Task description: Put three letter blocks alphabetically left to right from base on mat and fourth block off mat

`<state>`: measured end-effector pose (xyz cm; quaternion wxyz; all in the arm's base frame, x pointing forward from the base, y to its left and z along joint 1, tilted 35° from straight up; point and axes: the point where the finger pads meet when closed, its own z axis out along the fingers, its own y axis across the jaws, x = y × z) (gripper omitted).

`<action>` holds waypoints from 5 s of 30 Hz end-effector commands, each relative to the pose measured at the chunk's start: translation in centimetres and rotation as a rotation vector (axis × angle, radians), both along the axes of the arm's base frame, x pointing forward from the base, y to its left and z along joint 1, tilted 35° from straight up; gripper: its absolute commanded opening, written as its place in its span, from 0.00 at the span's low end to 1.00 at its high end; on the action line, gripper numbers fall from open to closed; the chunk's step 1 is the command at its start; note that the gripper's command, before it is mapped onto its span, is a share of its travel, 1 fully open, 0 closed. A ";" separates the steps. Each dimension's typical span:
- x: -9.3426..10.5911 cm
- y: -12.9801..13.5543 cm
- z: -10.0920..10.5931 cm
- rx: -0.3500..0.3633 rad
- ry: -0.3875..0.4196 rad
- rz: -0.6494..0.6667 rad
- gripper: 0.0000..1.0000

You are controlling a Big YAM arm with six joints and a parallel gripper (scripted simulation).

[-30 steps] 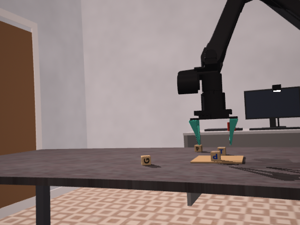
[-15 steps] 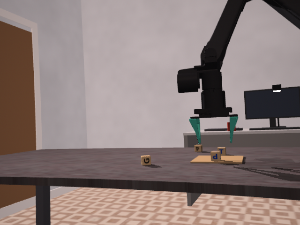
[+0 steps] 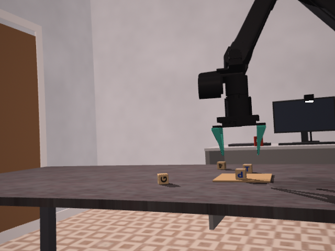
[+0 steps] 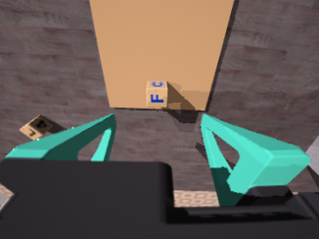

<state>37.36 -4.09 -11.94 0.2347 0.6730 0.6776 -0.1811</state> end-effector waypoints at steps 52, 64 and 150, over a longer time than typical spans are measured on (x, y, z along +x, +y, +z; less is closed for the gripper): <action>1.0 1.6 3.0 -0.037 0.257 0.411 1.00; 0.7 1.2 2.7 -0.085 0.576 0.858 1.00; -0.3 0.7 1.8 -0.232 1.759 2.588 0.58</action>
